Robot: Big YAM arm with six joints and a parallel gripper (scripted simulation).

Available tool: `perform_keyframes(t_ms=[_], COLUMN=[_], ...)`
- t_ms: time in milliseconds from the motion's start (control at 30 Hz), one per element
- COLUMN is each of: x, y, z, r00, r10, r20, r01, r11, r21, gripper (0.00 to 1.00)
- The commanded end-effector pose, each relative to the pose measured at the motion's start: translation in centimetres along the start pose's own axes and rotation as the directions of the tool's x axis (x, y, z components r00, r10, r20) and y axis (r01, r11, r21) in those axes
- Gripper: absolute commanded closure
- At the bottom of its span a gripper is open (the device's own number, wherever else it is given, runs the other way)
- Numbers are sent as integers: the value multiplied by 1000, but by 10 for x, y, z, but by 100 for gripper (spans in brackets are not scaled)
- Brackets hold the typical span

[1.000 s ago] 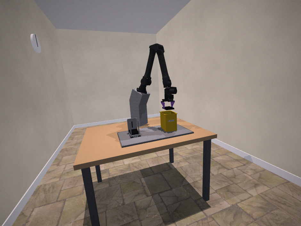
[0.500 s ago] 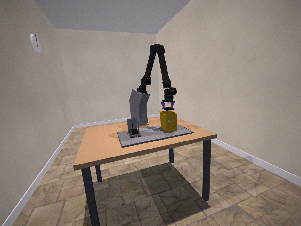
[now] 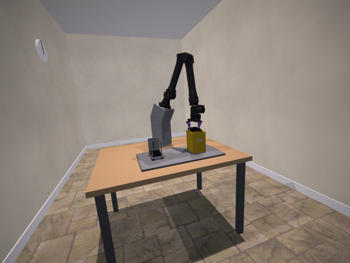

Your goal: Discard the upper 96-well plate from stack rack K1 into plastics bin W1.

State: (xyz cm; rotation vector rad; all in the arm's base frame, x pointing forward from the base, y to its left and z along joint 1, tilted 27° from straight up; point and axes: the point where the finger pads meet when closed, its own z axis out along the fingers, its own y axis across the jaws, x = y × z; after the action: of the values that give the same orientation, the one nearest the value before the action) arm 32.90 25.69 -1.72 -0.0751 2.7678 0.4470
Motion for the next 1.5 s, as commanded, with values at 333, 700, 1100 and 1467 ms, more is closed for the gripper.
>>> perform_keyframes(t_ms=[333, 700, 1100, 1467], x=[-17, -16, -16, -16], y=[19, 20, 20, 21], z=[-7, -7, -7, -6], r00=[999, 999, 999, 999], r10=[-4, -5, -5, -5], r20=[33, 33, 33, 32], r01=[5, 6, 6, 6], r11=[1000, 1000, 1000, 1000], r21=[-24, -24, -24, -23], gripper=[100, 100, 100, 100])
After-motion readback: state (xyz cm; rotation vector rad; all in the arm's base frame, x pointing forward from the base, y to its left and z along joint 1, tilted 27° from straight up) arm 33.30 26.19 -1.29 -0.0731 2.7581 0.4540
